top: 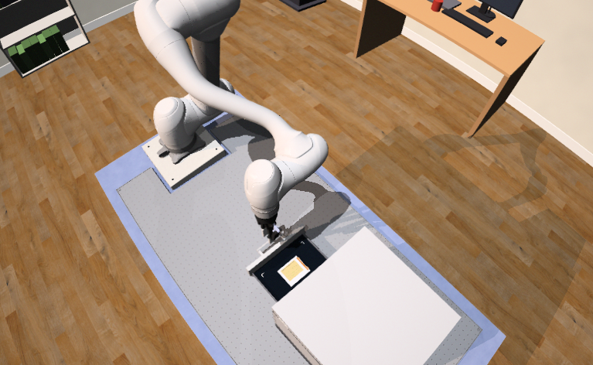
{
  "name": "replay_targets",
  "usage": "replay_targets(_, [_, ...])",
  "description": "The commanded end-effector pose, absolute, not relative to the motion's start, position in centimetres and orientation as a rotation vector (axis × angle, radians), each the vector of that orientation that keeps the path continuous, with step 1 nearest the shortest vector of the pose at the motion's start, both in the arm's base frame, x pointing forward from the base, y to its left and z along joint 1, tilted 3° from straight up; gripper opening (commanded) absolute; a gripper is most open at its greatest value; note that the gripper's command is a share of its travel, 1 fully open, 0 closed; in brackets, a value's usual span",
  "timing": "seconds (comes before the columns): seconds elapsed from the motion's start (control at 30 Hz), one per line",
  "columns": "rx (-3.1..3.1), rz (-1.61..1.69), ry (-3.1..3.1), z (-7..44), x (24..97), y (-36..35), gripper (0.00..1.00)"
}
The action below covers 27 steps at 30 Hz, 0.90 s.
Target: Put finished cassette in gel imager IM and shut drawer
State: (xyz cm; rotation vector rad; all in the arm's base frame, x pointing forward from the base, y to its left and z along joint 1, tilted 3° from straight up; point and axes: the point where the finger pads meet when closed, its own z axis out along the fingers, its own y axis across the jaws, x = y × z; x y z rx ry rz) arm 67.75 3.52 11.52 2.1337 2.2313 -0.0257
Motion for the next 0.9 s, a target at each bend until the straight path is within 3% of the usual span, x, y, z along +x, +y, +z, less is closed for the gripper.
replay_targets(0.0, [2.134,-0.025,2.231,11.2,67.8,3.5,0.27])
replay_targets(0.87, [2.134,-0.025,2.231,8.3,67.8,3.4,0.27])
